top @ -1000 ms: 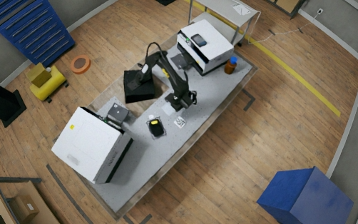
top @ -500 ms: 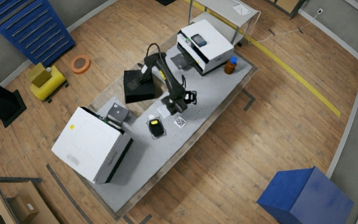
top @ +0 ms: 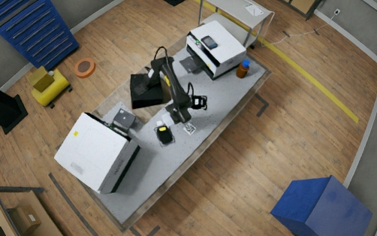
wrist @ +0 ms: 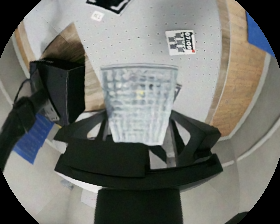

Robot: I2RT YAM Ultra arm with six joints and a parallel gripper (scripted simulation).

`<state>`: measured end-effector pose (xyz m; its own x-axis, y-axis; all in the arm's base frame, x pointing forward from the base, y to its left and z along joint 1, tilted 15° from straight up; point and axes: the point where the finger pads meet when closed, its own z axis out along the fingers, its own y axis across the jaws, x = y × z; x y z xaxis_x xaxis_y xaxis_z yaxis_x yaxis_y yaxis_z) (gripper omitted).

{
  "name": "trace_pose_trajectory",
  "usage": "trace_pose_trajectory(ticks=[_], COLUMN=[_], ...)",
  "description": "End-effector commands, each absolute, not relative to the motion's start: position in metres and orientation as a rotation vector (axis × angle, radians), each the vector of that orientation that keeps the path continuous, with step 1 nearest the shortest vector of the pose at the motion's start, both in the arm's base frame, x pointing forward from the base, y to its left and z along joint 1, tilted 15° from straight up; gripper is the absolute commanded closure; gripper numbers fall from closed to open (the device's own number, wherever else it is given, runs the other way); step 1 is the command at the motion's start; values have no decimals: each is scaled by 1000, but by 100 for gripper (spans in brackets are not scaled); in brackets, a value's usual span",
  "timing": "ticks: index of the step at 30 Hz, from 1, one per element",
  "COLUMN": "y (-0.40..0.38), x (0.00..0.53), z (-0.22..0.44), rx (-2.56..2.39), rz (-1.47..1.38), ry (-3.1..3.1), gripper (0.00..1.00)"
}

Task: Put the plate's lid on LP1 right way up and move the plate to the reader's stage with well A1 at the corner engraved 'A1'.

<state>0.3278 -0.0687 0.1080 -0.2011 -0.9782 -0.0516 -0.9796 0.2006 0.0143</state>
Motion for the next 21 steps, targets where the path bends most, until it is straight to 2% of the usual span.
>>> trace_pose_trajectory(ticks=[1,21], y=[-79,-122], x=[320,301], z=[106,97], rx=[-1899,-1741], rz=[113,171], ry=[2463,2572], gripper=[14,14])
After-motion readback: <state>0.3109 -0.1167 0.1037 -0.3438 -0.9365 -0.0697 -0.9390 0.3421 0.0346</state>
